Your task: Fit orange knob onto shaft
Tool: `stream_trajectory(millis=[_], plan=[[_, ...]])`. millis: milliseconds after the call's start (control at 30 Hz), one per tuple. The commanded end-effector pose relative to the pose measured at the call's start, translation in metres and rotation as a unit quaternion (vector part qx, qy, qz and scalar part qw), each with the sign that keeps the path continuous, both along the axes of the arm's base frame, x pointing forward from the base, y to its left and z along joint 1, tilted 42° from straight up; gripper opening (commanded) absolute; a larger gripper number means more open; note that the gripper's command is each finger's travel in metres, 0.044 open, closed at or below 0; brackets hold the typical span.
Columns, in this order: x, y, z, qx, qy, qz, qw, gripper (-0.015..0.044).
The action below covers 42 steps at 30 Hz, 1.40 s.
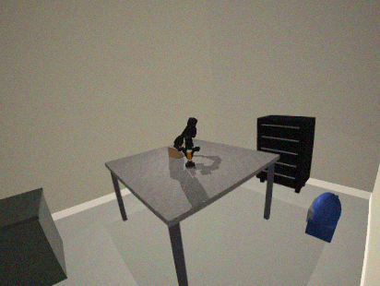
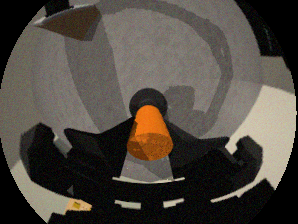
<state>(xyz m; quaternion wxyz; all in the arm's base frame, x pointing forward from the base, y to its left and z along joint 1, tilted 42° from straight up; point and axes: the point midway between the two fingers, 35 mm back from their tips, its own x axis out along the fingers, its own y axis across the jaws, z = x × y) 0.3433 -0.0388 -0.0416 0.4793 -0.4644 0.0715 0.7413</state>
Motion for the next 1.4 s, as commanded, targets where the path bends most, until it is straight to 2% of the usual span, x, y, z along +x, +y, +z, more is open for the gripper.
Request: stream_trajectory(millis=[0, 167, 367, 1367], plan=[[0.0007, -0.0005, 0.0033, 0.002, 0.000, -0.002, 1.000, 0.0000], [0.0013, -0.0014, 0.0047, 0.003, -0.009, 0.008, 1.000, 0.0000], [0.0026, -0.0021, 0.0056, 0.013, -0.068, 0.077, 0.995, 0.0000], [0.0008, -0.0018, 0.0039, 0.013, -0.068, 0.077, 0.995, 0.0000]])
